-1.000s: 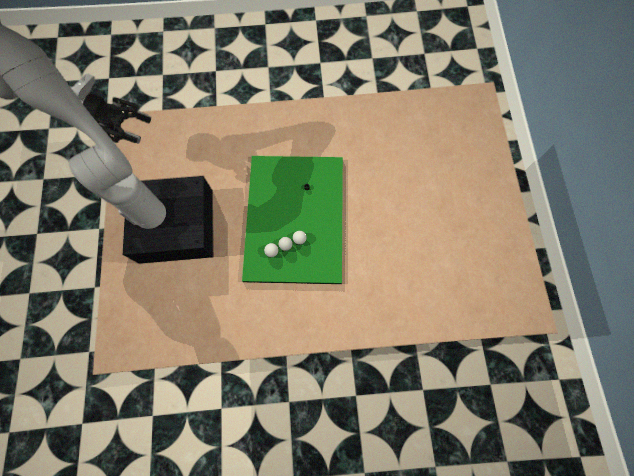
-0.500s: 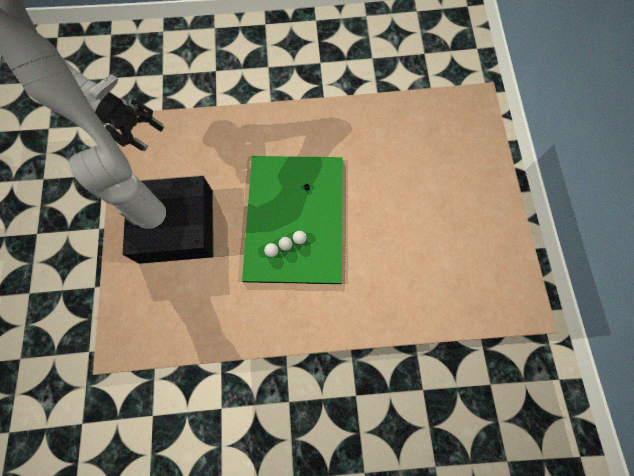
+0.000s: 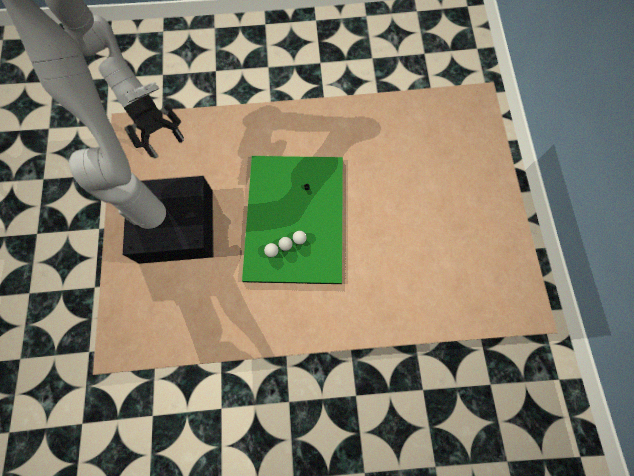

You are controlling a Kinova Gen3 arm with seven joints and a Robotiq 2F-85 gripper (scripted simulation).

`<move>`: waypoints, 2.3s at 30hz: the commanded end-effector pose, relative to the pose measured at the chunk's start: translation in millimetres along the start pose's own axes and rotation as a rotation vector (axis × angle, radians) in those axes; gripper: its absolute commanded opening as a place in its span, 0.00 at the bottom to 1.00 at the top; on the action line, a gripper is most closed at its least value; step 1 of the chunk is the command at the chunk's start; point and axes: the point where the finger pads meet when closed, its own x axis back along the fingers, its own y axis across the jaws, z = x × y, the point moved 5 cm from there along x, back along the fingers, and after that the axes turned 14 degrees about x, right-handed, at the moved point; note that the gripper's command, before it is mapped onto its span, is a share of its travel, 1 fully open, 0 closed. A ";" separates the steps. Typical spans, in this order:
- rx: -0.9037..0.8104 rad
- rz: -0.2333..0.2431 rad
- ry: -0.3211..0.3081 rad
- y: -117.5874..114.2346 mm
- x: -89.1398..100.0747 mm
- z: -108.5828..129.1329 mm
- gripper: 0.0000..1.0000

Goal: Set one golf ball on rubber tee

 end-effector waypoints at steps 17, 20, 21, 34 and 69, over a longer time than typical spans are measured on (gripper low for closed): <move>-0.638 -0.256 -0.613 -58.1 -83.9 78.7 1.00; -0.772 -0.285 -0.702 -64.6 -104.3 98.0 1.00; -0.772 -0.285 -0.702 -64.6 -104.3 98.0 1.00; -1.310 -0.361 -0.949 -57.4 -201.5 180.2 1.00; -2.011 -0.414 -1.019 46.8 -347.4 261.8 1.00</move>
